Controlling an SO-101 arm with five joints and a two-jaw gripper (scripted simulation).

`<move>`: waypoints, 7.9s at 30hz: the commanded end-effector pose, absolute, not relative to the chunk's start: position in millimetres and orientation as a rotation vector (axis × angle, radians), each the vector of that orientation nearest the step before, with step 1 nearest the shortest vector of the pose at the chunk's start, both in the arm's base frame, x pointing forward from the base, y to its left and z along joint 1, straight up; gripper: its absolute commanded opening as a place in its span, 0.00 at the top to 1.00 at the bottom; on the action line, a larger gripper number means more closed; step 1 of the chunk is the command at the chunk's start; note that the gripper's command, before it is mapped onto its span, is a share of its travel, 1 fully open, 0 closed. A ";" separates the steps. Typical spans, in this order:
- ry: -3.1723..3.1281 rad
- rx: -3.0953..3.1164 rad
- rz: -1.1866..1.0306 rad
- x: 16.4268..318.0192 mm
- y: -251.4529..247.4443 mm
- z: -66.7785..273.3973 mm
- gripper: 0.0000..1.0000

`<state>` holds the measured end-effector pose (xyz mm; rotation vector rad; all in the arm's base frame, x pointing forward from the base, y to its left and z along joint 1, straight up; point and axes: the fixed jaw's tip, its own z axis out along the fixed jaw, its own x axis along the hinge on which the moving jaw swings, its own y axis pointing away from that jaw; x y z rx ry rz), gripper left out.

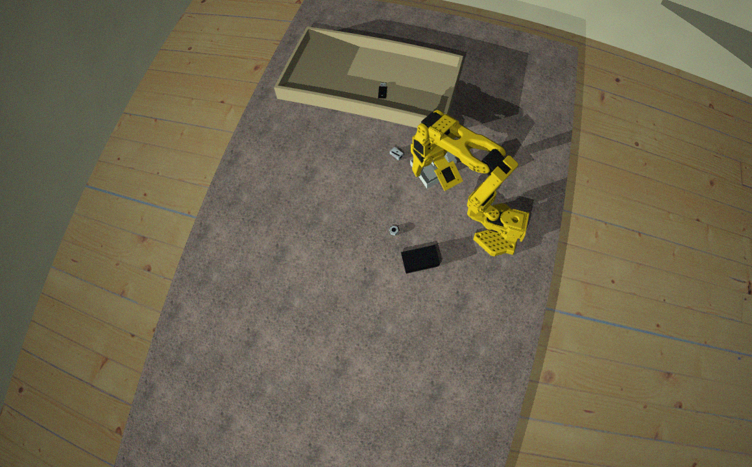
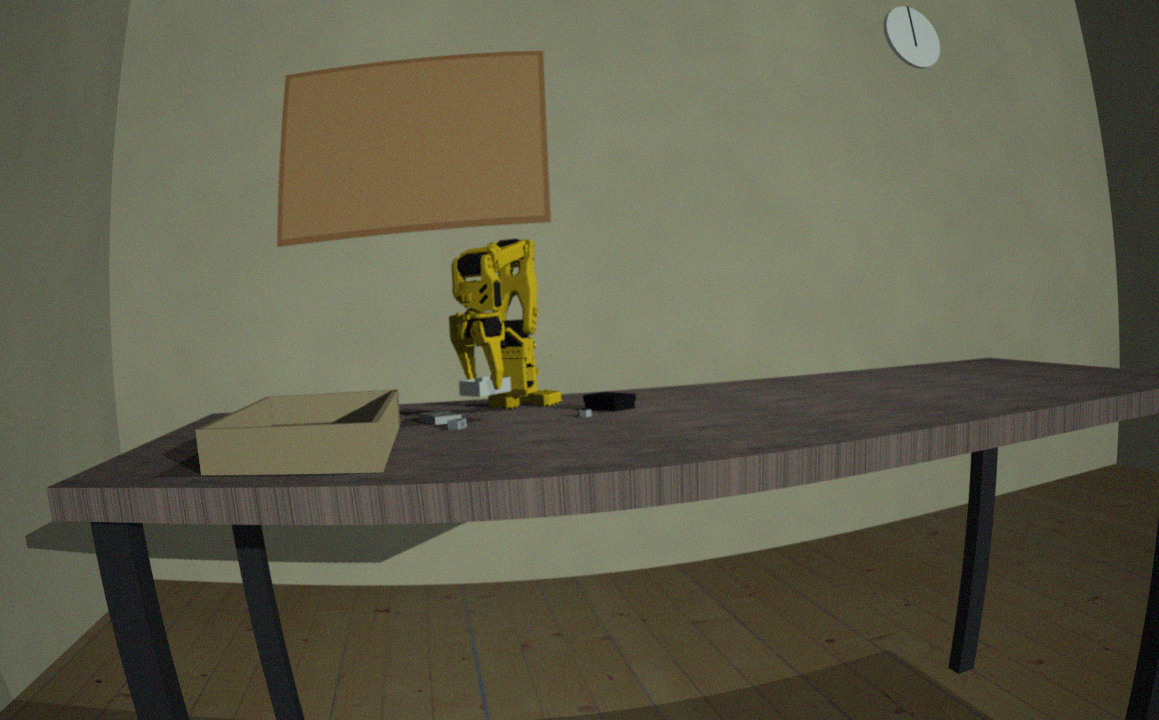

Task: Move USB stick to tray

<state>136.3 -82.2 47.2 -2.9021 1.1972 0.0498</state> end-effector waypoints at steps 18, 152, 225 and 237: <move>1.202 -2.903 0.000 139.4 -81.9 23.1 0.79; 1.202 -2.903 0.000 137.3 -80.6 13.7 0.70; 1.202 -2.903 0.000 137.3 -80.6 66.8 0.70; 1.202 -2.903 0.000 139.6 -81.9 74.5 0.70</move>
